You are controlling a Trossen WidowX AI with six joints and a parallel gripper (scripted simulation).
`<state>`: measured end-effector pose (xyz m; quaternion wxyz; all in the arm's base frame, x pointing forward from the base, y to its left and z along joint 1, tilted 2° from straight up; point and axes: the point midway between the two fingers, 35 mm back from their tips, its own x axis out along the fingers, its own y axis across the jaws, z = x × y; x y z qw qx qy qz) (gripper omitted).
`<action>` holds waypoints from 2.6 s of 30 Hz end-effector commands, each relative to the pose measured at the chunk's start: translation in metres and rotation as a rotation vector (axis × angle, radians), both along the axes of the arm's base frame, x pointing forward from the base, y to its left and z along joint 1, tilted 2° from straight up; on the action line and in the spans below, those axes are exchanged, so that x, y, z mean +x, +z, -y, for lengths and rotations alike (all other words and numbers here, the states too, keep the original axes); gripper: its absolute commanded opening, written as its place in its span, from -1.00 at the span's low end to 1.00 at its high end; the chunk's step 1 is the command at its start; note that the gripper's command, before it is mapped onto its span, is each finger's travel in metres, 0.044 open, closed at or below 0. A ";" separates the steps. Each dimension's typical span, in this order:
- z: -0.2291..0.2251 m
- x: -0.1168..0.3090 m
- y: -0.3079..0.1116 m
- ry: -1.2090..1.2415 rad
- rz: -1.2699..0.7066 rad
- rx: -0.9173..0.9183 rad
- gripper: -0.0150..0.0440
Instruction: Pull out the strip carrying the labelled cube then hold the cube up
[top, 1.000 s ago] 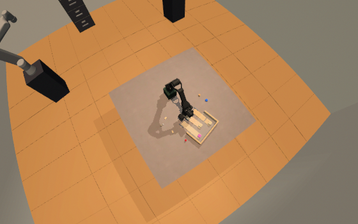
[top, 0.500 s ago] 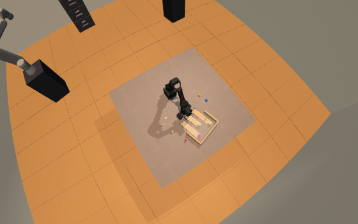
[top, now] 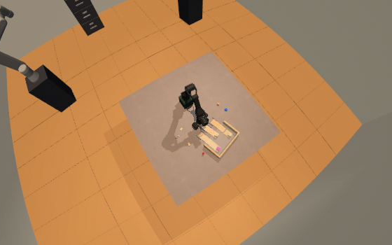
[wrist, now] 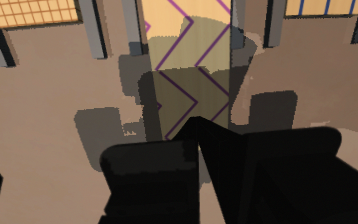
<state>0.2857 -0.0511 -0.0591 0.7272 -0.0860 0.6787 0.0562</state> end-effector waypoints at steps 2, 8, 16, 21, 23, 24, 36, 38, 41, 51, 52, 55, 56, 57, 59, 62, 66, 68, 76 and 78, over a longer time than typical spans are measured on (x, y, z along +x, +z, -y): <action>0.001 -0.018 -0.007 0.000 -0.040 0.006 -0.49; 0.002 -0.025 -0.008 0.000 -0.040 0.005 -0.49; 0.004 -0.035 -0.008 0.000 -0.041 0.005 -0.49; 0.005 -0.040 -0.008 0.000 -0.042 0.005 -0.49; 0.005 -0.042 -0.008 0.000 -0.042 0.005 -0.49; 0.005 -0.043 -0.008 0.000 -0.042 0.005 -0.49; 0.008 -0.056 -0.009 0.000 -0.043 0.005 -0.49; 0.008 -0.058 -0.009 0.000 -0.043 0.005 -0.49; 0.009 -0.061 -0.009 0.000 -0.043 0.005 -0.49; 0.010 -0.070 -0.009 0.000 -0.044 0.005 -0.49; 0.010 -0.071 -0.009 0.000 -0.044 0.005 -0.49; 0.011 -0.074 -0.009 0.000 -0.045 0.005 -0.49; 0.011 -0.075 -0.009 0.000 -0.045 0.005 -0.49; 0.011 -0.075 -0.010 0.000 -0.045 0.005 -0.49; 0.011 -0.075 -0.010 0.000 -0.045 0.005 -0.49; 0.011 -0.075 -0.010 0.000 -0.045 0.005 -0.49; 0.011 -0.075 -0.010 0.000 -0.045 0.005 -0.49; 0.011 -0.075 -0.010 0.000 -0.045 0.005 -0.49; 0.011 -0.075 -0.010 0.000 -0.045 0.005 -0.49; 0.011 -0.075 -0.010 0.000 -0.045 0.005 -0.49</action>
